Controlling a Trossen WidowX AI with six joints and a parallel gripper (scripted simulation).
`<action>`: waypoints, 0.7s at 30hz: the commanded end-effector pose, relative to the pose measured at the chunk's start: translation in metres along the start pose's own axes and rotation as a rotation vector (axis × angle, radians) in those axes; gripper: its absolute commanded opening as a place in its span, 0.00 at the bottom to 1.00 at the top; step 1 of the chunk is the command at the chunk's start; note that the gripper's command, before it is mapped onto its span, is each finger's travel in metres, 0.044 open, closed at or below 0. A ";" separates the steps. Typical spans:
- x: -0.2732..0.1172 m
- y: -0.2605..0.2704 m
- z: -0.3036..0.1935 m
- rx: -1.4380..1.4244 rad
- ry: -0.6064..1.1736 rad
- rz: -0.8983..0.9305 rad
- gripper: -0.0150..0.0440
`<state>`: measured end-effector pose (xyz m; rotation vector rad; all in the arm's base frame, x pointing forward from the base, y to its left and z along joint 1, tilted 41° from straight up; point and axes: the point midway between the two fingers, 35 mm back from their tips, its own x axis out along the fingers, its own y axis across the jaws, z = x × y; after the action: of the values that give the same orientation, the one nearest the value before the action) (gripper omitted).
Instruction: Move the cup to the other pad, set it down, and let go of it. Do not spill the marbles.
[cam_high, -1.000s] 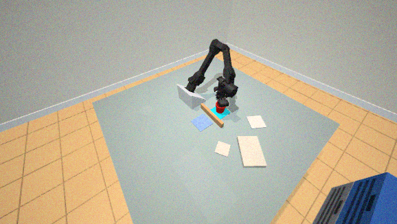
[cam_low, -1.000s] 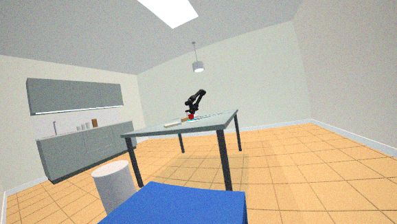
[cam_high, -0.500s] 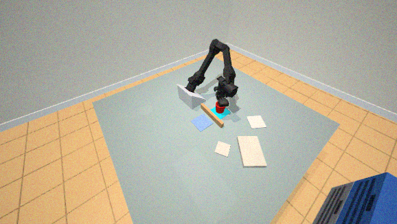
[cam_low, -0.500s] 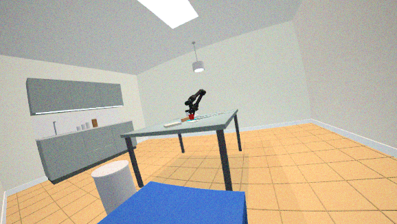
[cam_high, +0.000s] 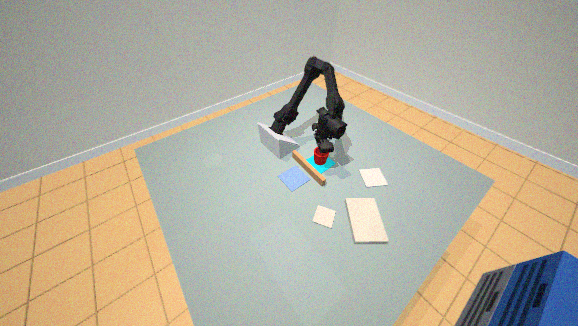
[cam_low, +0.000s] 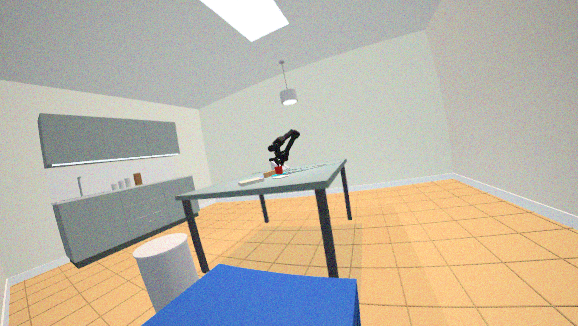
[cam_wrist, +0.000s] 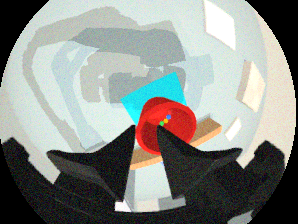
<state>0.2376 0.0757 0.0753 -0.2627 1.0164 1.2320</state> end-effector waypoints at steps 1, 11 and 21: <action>-0.006 0.000 0.000 -0.005 0.002 -0.002 0.47; -0.019 -0.001 0.000 -0.003 0.002 -0.001 0.47; -0.032 -0.001 0.000 -0.002 0.001 0.000 0.47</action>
<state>0.2390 0.0578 0.0953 -0.2588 1.0172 1.2314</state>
